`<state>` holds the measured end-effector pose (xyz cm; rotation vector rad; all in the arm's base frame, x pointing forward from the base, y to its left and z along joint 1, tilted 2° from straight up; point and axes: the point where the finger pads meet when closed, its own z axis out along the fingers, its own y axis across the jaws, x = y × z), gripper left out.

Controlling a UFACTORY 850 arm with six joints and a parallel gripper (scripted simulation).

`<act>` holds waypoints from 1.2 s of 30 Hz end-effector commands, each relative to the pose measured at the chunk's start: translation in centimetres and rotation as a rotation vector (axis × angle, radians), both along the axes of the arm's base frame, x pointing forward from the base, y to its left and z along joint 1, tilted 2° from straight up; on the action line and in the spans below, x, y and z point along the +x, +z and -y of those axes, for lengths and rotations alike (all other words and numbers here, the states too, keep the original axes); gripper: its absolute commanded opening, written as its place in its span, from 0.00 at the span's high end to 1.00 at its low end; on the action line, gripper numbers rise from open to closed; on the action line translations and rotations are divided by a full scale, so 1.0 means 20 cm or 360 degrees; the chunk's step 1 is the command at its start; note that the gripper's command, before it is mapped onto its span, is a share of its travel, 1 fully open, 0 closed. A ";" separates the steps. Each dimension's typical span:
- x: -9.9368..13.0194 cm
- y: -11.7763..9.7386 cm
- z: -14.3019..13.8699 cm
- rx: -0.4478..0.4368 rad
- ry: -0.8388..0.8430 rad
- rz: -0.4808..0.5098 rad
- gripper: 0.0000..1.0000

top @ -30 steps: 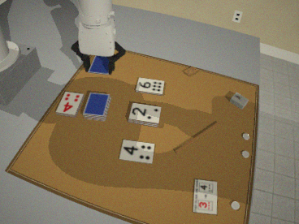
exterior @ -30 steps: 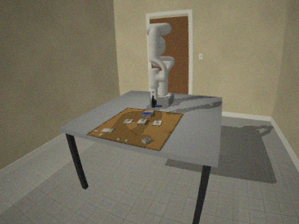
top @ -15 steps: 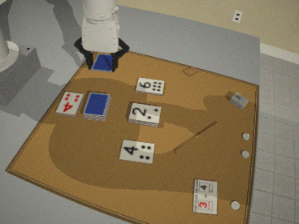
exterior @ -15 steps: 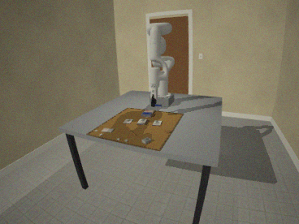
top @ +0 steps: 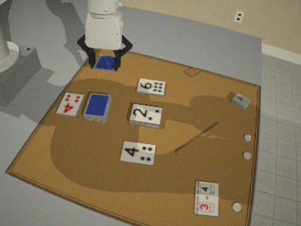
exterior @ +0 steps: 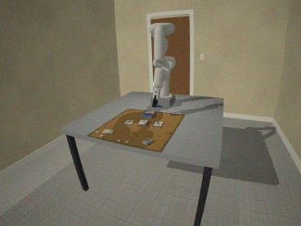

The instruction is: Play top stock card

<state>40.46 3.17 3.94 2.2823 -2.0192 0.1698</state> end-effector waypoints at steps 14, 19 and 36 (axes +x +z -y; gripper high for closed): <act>-0.04 -0.06 -0.03 -0.0544 -0.0001 0.0075 0.37; -0.04 -0.07 -0.04 -0.0777 -0.0003 0.0105 0.37; -0.04 -0.09 -0.06 -0.1322 -0.0009 0.0172 0.37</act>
